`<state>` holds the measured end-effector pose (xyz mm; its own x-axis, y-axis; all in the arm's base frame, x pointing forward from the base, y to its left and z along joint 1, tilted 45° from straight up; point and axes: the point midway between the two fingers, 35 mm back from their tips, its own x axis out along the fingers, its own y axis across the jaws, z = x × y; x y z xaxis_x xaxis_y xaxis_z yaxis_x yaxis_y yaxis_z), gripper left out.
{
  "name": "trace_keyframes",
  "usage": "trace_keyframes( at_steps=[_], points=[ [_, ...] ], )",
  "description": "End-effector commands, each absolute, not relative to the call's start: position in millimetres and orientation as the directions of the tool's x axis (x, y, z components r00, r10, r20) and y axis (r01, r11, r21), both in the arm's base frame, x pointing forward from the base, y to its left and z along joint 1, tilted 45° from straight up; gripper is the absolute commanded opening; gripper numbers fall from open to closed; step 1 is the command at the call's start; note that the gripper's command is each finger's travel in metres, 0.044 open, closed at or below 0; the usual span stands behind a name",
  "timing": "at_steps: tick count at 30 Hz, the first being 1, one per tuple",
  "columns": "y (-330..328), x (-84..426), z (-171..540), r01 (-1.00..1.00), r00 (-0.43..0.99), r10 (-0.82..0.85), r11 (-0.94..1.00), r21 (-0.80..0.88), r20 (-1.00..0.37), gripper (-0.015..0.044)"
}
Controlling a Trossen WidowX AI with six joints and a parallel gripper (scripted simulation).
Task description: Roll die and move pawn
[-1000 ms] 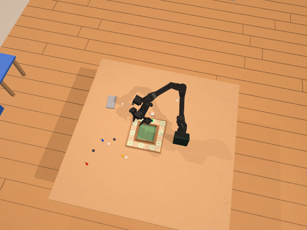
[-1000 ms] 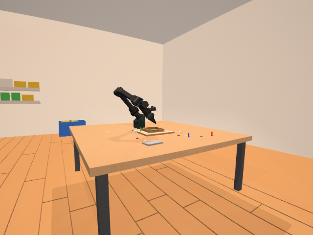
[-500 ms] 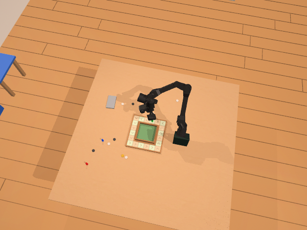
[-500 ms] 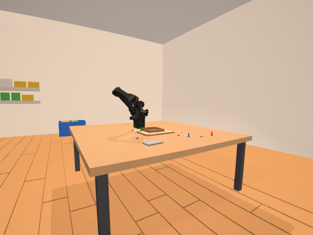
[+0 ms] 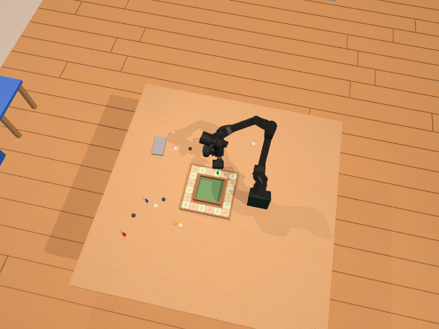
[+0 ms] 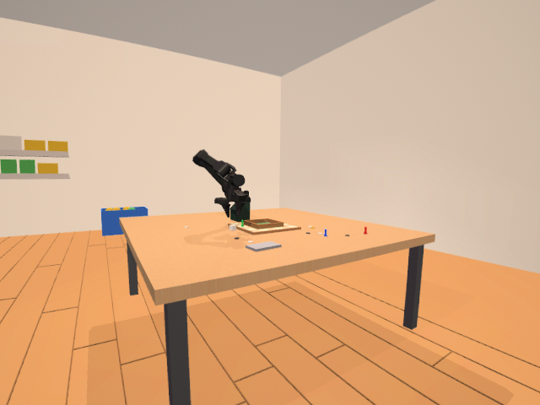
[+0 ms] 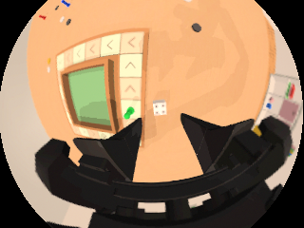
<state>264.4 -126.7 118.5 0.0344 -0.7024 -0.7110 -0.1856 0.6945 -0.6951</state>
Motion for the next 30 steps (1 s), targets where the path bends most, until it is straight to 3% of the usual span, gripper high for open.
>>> trace_keyframes(
  at_steps=[1,30],
  points=[
    [-135,262,112,-0.189,0.026,-0.708,0.690,-0.699,-0.706,0.0275],
    [-168,263,80,-0.189,0.026,-0.709,0.689,-0.700,-0.704,0.0275]
  ],
)
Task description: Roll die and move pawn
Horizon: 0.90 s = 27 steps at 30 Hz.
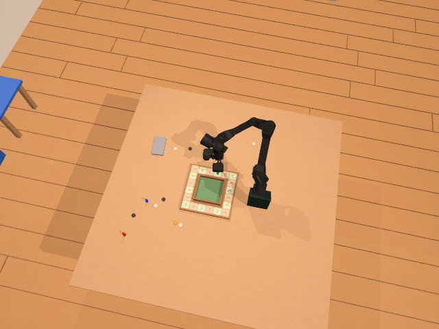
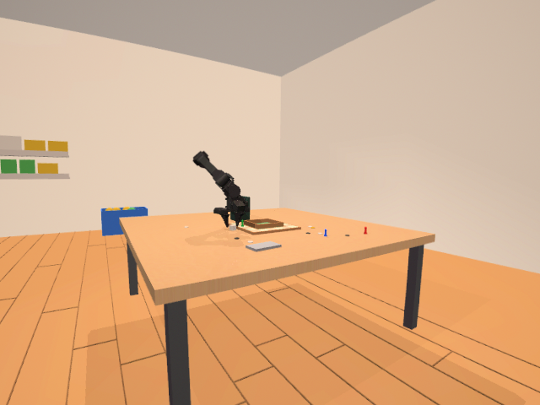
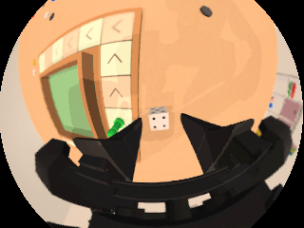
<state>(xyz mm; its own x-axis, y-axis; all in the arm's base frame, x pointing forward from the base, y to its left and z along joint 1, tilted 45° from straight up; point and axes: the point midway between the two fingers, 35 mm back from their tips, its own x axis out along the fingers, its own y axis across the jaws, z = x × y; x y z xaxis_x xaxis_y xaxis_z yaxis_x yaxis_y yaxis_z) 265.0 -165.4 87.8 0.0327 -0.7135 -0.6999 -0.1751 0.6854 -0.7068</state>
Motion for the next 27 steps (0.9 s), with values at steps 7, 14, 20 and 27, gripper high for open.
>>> trace_keyframes(
  at_steps=[7,14,20,27],
  points=[
    [-169,263,79,-0.189,0.026,-0.709,0.688,-0.700,-0.704,0.0144],
    [-169,263,79,-0.189,0.026,-0.709,0.688,-0.700,-0.704,0.0078],
    [-162,265,85,-0.188,0.026,-0.706,0.691,-0.697,-0.707,0.0000],
    [-130,269,112,-0.188,0.026,-0.698,0.700,-0.689,-0.716,0.0000]
  ],
)
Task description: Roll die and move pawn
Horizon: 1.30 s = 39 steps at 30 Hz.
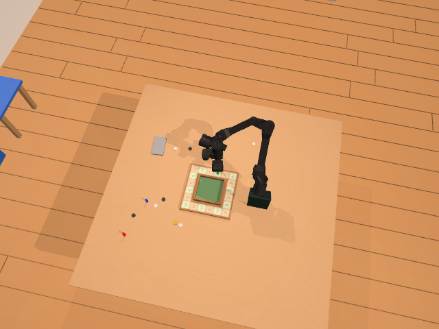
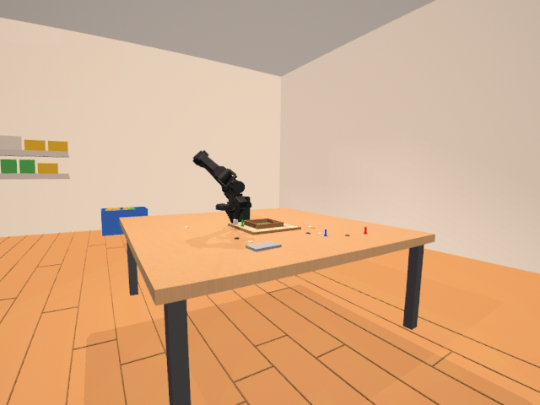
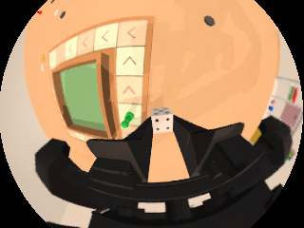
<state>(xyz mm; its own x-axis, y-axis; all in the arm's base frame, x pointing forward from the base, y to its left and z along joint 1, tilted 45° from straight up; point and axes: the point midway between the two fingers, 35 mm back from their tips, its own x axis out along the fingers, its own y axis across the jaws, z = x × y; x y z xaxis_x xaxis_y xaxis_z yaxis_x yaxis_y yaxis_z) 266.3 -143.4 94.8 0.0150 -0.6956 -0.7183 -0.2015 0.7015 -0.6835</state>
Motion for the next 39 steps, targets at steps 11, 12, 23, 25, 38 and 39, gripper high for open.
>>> trace_keyframes(
  at_steps=[11,12,23,25,38,39],
  points=[
    [-83,261,160,-0.190,0.025,-0.704,0.694,-0.695,-0.710,0.0000],
    [-81,260,162,-0.190,0.025,-0.705,0.693,-0.696,-0.709,0.0000],
    [-69,267,147,-0.339,0.026,-0.701,0.664,-0.667,-0.712,0.0000],
    [-64,270,139,-0.403,0.027,-0.700,0.646,-0.649,-0.714,0.0000],
    [-33,281,90,-0.759,0.028,-0.694,0.453,-0.467,-0.719,0.0000],
    [-30,281,86,-0.781,0.028,-0.694,0.434,-0.449,-0.719,0.0000]
  ],
)
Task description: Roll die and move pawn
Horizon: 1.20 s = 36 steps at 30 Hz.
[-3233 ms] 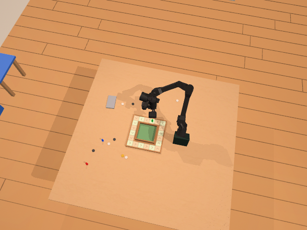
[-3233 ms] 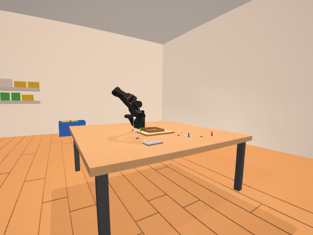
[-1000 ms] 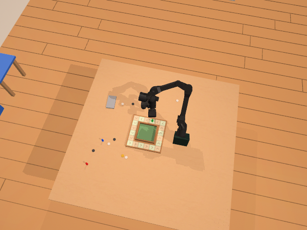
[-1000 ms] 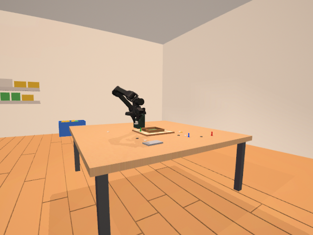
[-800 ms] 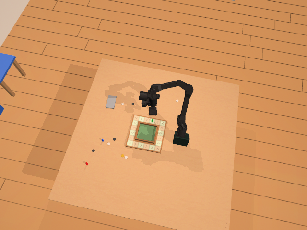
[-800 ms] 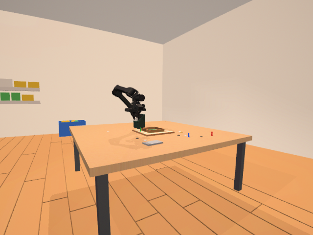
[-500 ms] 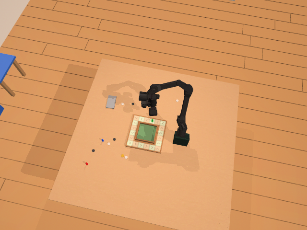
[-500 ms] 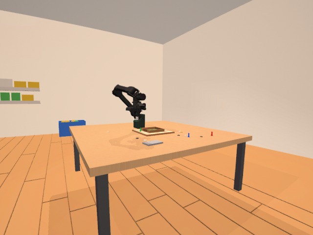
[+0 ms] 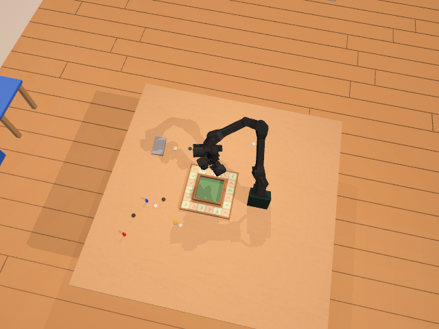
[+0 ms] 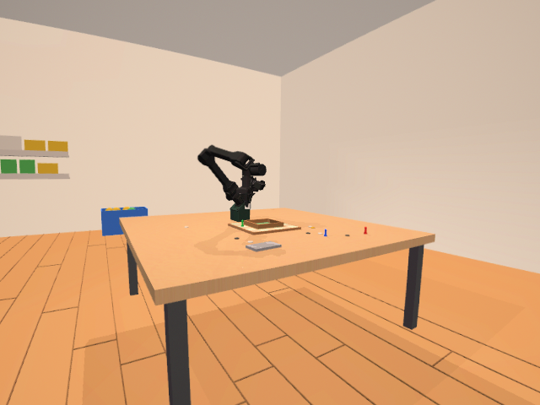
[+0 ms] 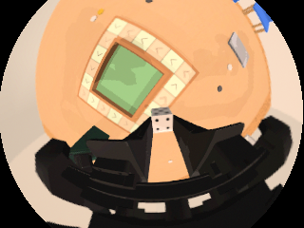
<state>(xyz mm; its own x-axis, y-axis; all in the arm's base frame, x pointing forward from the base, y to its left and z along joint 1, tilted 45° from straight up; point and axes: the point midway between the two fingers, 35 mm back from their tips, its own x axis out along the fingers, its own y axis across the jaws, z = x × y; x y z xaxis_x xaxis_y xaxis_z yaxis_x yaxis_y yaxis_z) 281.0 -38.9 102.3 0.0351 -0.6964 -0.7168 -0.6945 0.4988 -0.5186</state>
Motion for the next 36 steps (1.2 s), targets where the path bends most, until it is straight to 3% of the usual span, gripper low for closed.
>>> trace_keyframes(
  at_steps=[1,20,29,36],
  points=[
    [-28,281,82,-0.802,0.028,-0.694,0.414,-0.431,-0.720,0.0000],
    [13,273,13,-1.000,0.026,-0.701,-0.010,-0.026,-0.713,0.0000],
    [12,272,12,-1.000,0.015,-0.687,-0.007,-0.014,-0.726,0.0000],
    [8,266,5,-0.998,-0.065,-0.516,0.039,0.052,-0.854,0.0000]
  ],
)
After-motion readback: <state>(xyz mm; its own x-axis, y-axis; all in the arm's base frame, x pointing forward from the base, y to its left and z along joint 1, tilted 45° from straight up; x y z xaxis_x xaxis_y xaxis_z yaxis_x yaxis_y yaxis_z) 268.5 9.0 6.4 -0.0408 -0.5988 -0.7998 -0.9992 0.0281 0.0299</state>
